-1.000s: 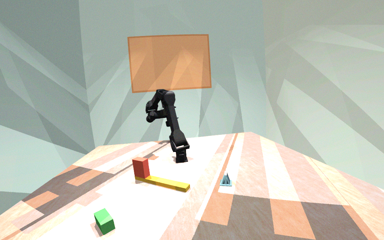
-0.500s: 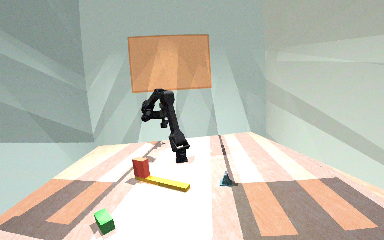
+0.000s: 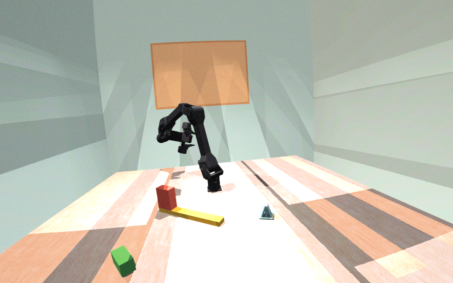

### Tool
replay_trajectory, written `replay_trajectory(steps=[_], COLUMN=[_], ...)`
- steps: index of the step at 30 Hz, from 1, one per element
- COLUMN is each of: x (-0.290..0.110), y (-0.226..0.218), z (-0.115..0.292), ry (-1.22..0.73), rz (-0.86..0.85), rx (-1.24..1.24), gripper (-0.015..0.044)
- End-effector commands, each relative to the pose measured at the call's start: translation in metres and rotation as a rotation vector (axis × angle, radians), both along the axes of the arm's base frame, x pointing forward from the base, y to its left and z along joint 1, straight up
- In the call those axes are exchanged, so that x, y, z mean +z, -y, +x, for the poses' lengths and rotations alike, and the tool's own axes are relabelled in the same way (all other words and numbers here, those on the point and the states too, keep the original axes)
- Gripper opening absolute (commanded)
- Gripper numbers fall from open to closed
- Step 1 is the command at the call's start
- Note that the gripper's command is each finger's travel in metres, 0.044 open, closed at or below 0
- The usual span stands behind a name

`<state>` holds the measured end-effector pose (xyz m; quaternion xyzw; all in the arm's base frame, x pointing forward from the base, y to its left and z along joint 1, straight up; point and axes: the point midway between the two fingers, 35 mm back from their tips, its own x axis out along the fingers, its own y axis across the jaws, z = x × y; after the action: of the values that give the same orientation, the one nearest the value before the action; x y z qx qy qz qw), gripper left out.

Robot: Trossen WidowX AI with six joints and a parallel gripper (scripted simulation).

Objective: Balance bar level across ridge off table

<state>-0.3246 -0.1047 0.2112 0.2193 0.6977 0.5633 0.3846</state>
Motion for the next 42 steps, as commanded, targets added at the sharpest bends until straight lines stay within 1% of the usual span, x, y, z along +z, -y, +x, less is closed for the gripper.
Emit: replay_trajectory(steps=[1,10,25,42], x=[-0.002,-0.010,-0.013,-0.021], y=[0.018,0.049,0.101,0.147], z=[0.012,0.036,0.090,0.165], ry=[-0.015,-0.015,-0.016,0.088], rz=[-0.084,-0.241,-0.443,-0.656], rx=[0.035,0.080,0.204,0.305], gripper=[0.0315,0.0315,0.0315,0.0315])
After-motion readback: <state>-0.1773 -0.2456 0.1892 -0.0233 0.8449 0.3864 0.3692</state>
